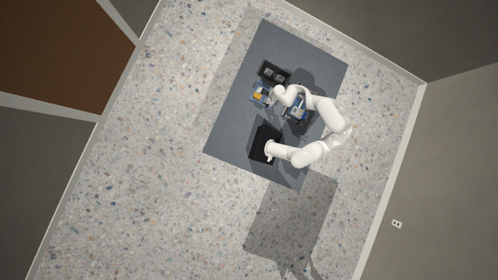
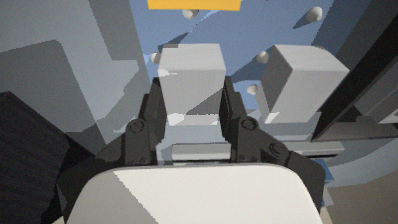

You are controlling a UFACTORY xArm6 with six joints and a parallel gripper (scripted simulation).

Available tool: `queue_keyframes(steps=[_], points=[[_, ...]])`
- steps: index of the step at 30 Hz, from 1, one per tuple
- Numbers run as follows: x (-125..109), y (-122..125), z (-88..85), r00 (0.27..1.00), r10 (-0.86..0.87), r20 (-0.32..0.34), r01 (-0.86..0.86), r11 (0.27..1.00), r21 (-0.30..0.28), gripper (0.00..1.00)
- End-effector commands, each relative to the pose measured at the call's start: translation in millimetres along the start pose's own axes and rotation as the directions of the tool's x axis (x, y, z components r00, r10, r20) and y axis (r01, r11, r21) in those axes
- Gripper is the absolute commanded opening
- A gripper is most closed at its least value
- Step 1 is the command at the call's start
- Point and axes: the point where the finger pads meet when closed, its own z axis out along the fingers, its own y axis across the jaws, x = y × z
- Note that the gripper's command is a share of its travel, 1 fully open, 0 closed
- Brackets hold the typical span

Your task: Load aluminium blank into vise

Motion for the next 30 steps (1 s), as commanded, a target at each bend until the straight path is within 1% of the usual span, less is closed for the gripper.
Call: queue_keyframes(steps=[1,7,13,19,21,30], points=[[0.6,1.1,-1.1,1.000,0.001,-0.002,-0.001,1.000,-0.002,0.00],[0.6,1.1,-3.1,1.000,0.001,-0.002,-0.001,1.000,-0.002,0.00],[0.6,1.0,-13.9,1.000,0.001,-0.002,-0.001,1.000,-0.002,0.00],[0.5,1.0,-34.9,1.000,0.001,-0.002,-0.001,1.000,-0.002,0.00],[0.5,1.0,-34.9,1.000,0.001,-0.002,-0.001,1.000,-0.002,0.00],[0.5,0.9,-77.0,1.000,0.001,-0.002,-0.001,1.000,-0.002,0.00]])
